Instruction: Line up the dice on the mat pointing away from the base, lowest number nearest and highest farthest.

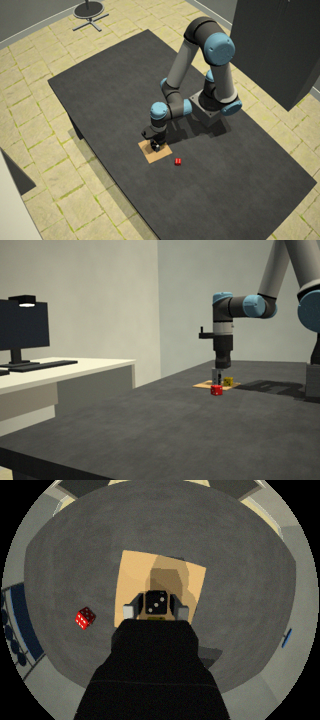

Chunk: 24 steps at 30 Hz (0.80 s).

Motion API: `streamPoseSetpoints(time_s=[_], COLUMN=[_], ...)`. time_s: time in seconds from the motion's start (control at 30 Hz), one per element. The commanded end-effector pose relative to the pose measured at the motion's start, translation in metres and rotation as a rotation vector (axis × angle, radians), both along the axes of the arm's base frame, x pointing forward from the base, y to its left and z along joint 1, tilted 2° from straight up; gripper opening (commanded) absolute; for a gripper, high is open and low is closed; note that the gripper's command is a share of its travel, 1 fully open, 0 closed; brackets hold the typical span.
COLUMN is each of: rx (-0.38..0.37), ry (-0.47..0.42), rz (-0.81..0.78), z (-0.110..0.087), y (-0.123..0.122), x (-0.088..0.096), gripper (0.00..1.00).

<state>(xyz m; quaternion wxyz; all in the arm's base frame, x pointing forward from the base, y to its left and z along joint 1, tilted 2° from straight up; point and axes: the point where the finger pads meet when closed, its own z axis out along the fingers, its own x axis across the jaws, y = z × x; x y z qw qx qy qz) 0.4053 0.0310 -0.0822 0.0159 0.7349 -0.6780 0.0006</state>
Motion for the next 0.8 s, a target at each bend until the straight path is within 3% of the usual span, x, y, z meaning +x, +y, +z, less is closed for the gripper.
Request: streamPoseSetpoints(time_s=[0.0, 0.17, 0.63, 0.77], rx=[0.0, 0.0, 0.0, 0.0], ry=[-0.002, -0.002, -0.002, -0.002], rz=[0.0, 0.0, 0.0, 0.0], z=[0.009, 0.018, 0.075, 0.081], y=[0.0, 0.0, 0.002, 0.002], x=[0.001, 0.001, 0.002, 0.002], gripper=[0.87, 0.87, 0.87, 0.87])
